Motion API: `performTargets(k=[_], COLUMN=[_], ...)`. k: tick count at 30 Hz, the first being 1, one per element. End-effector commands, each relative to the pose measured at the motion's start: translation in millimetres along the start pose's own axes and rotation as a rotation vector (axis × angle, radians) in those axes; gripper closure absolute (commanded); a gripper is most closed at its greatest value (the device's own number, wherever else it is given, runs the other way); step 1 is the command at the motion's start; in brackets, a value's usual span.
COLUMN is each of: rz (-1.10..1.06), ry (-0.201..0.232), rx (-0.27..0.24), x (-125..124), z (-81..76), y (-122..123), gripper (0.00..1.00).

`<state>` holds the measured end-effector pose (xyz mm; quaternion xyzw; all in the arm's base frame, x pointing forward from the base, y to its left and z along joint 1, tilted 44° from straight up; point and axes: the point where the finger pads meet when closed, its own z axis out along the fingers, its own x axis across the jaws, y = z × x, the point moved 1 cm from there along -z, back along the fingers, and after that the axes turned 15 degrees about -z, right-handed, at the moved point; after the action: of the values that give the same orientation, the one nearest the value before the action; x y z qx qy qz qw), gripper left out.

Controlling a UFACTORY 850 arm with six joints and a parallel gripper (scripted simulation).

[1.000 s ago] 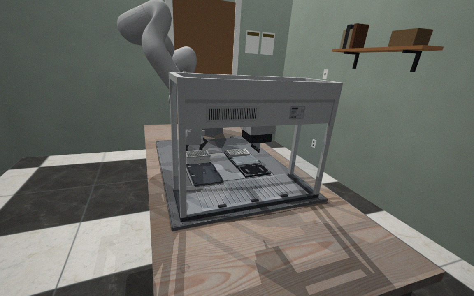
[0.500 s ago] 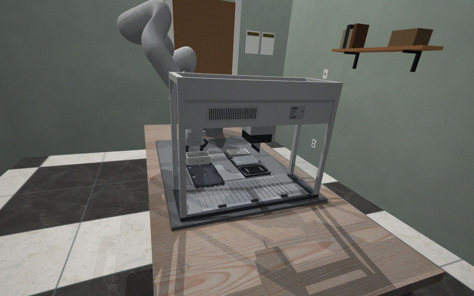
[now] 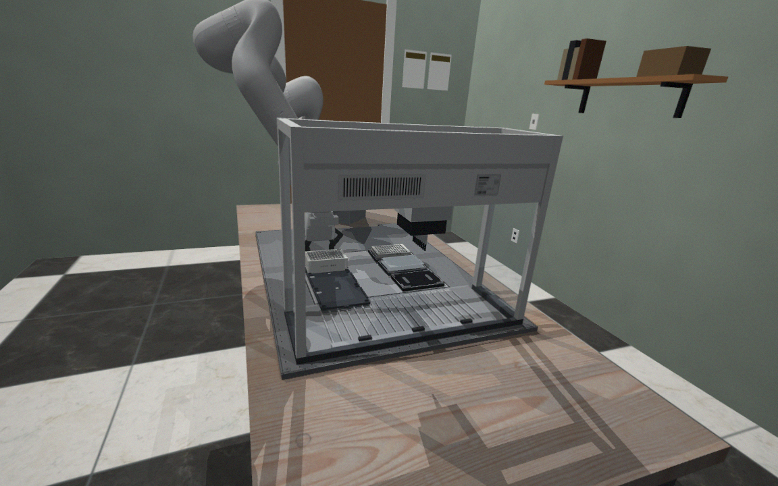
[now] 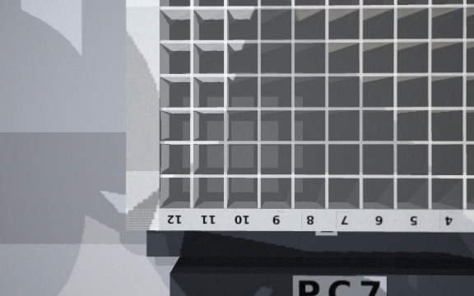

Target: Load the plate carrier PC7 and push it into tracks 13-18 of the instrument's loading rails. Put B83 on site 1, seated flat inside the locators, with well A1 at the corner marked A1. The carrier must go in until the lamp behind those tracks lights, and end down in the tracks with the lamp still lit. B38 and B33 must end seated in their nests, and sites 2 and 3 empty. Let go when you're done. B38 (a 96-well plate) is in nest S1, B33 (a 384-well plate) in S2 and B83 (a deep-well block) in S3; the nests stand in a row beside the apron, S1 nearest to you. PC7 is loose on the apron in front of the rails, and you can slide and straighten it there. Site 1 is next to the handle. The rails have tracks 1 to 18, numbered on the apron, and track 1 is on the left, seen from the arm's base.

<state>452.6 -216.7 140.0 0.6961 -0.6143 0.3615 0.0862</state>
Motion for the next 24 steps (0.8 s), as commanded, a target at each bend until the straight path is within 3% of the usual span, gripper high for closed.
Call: performTargets(k=[1,24], rz=[0.0,0.0], ry=[0.0,0.0], rx=[0.001,0.001], x=[1,6], z=[-0.2,-0.2], y=[-3,-23], gripper=[0.18,0.18])
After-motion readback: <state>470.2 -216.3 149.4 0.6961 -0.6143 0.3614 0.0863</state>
